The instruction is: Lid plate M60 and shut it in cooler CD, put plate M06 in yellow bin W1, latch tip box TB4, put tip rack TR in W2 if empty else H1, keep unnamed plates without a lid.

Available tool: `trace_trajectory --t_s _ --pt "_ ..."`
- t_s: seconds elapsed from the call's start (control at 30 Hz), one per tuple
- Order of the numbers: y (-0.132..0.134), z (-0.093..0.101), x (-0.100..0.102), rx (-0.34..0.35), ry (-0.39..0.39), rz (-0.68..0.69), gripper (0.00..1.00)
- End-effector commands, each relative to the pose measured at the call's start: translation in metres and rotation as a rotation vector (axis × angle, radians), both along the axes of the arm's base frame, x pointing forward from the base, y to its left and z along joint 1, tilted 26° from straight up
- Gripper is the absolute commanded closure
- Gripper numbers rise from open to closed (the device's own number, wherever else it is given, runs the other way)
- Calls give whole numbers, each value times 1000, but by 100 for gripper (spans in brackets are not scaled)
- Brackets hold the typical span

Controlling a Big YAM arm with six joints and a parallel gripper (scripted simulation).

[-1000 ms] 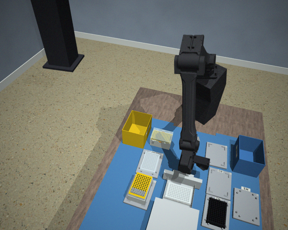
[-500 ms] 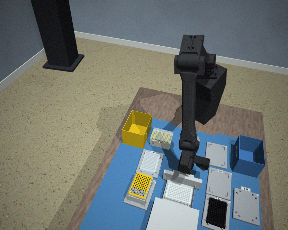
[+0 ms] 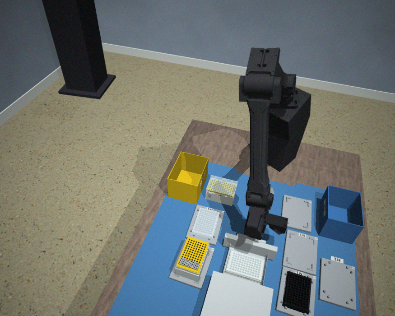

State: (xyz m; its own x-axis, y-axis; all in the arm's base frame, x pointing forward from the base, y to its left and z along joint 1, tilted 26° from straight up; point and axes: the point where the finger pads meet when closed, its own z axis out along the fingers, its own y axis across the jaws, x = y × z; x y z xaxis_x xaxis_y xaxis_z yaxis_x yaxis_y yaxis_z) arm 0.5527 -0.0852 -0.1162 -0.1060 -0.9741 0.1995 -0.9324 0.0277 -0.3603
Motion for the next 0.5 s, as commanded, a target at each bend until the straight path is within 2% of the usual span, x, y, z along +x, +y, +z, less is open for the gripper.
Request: trace_trajectory --t_s 0.0,0.23,0.47 --pt "9 8 24 2 -40 9 100" --pt "9 7 23 3 -28 9 100" --pt "9 12 32 2 -43 9 100"
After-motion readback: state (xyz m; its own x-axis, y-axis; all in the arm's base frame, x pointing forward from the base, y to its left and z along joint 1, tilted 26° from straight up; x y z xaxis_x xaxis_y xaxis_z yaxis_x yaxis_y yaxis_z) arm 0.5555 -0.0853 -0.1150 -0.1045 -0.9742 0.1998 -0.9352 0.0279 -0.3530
